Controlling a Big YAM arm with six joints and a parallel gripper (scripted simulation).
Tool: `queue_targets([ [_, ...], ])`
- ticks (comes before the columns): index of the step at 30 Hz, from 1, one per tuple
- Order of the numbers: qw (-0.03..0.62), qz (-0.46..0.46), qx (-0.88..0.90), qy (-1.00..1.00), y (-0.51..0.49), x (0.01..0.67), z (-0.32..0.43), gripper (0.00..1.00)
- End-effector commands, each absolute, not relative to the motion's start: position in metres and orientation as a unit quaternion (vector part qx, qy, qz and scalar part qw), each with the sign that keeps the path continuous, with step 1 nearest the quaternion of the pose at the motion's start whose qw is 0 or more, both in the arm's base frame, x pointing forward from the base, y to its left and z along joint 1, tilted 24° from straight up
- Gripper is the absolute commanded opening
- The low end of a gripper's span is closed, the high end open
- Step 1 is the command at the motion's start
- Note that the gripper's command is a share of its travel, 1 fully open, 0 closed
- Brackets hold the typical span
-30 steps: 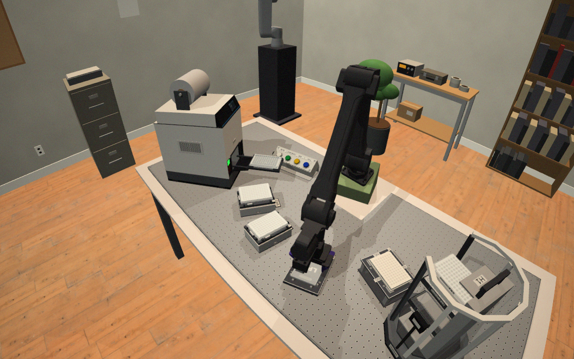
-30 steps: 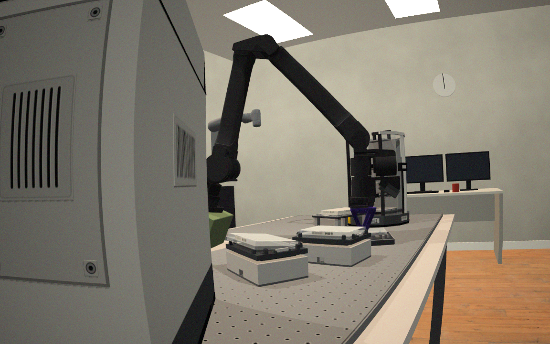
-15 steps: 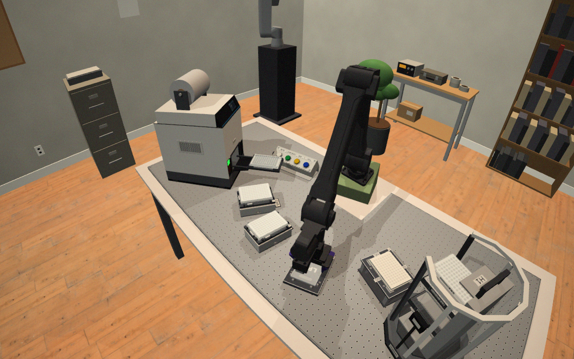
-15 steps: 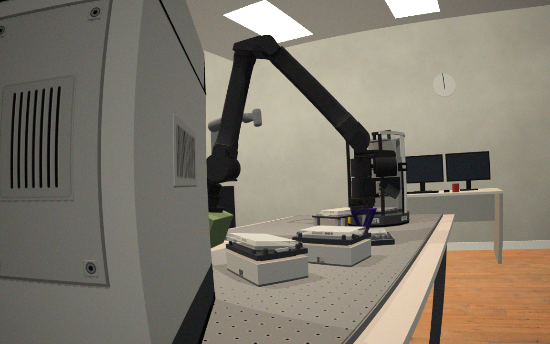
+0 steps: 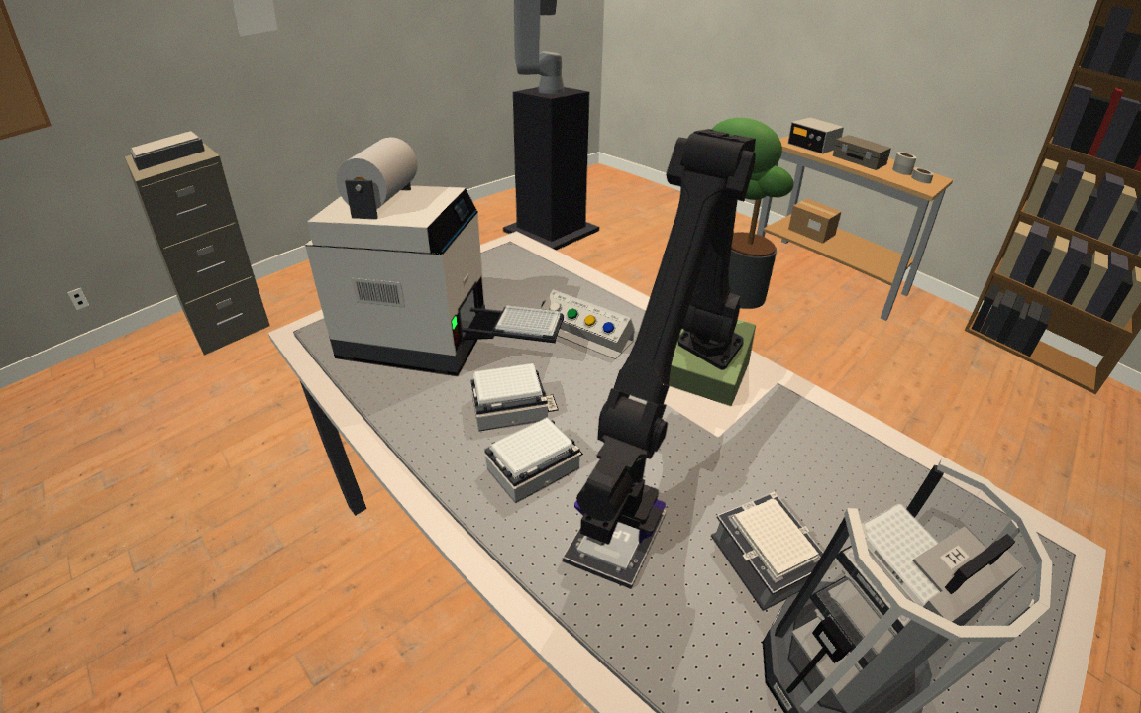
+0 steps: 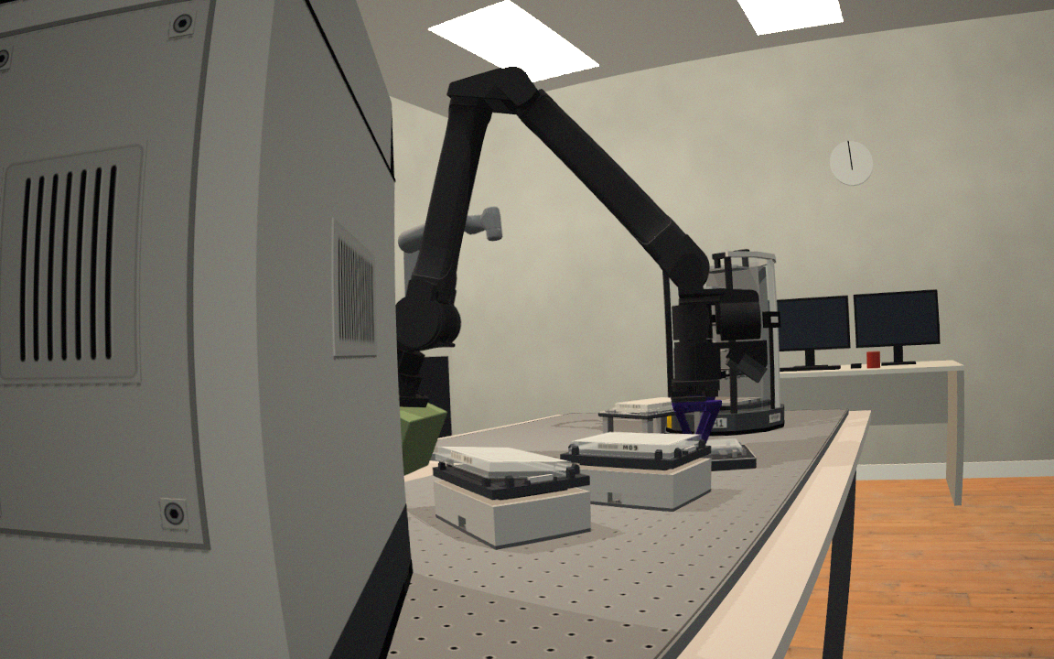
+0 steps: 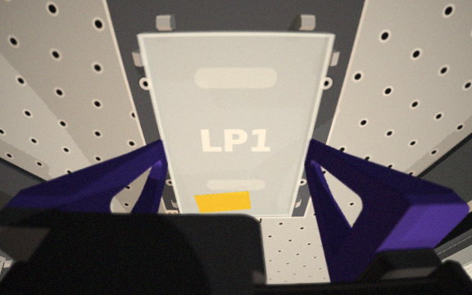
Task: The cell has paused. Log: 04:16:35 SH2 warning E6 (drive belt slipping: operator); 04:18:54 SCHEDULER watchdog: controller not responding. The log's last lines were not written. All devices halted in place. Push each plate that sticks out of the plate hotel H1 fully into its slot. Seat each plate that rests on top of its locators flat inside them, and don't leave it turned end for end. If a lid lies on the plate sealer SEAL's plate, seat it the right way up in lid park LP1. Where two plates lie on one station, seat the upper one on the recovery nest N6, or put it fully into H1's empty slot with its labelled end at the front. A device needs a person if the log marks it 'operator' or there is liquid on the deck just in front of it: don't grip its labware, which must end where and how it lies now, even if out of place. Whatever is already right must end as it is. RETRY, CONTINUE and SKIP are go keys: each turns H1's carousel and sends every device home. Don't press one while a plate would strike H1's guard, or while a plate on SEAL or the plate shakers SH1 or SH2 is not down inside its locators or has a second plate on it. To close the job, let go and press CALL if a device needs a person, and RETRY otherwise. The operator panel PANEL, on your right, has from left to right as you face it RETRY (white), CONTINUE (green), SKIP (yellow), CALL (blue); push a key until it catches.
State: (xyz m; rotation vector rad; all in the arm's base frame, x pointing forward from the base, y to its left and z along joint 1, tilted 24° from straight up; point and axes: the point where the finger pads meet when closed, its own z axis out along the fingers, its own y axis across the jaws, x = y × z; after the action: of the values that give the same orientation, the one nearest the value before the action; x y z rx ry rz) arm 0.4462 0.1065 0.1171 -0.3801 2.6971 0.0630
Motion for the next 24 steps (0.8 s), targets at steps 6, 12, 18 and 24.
queue_targets([
  [6,0.207,0.024,-0.137,0.968,0.1124,0.4472,0.1102,0.84],
  [12,0.206,0.024,-0.137,0.969,0.1125,0.4473,0.1081,0.84],
  [18,0.207,0.024,-0.137,0.969,0.1126,0.4475,0.1081,0.84],
  [24,0.207,0.024,-0.137,0.968,0.1127,0.4477,0.1075,0.84],
])
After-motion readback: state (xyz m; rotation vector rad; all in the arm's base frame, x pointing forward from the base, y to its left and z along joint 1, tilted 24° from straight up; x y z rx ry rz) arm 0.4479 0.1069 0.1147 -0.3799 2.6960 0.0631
